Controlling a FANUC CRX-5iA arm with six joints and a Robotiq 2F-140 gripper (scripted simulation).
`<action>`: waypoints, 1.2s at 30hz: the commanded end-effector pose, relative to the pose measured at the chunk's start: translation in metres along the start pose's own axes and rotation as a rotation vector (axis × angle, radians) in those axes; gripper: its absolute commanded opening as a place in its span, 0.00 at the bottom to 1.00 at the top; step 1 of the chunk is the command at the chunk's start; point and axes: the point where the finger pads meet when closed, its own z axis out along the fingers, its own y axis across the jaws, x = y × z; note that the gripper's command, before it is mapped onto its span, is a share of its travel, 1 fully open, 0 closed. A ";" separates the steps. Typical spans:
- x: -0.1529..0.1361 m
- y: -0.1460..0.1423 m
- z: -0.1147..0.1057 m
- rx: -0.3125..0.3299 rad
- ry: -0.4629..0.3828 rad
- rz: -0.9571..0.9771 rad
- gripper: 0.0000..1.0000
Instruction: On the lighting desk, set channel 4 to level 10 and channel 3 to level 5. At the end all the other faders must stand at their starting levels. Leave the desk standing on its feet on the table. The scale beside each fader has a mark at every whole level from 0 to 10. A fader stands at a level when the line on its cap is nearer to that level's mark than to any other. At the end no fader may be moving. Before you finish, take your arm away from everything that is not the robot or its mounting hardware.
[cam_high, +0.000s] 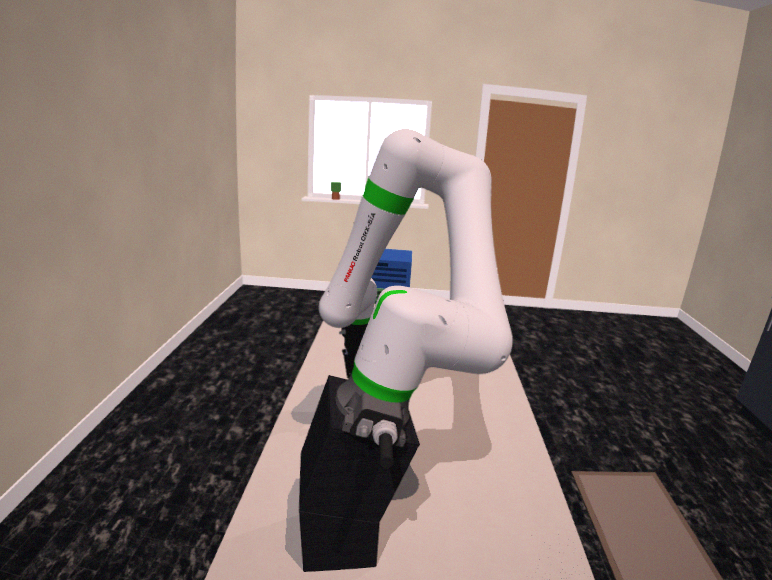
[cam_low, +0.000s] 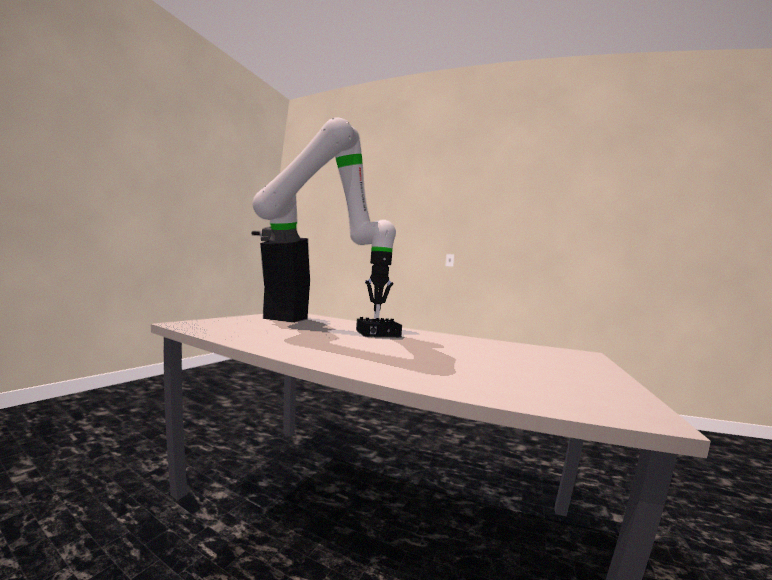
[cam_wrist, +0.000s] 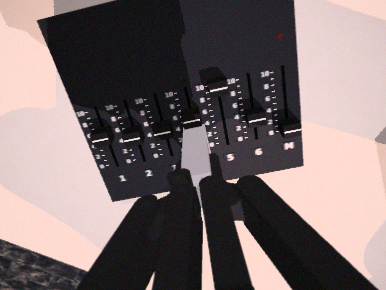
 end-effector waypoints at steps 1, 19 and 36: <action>0.001 0.000 0.000 0.000 0.000 0.000 0.00; 0.011 0.000 0.000 0.000 0.000 0.000 0.00; 0.018 0.000 0.000 0.000 0.000 0.000 0.00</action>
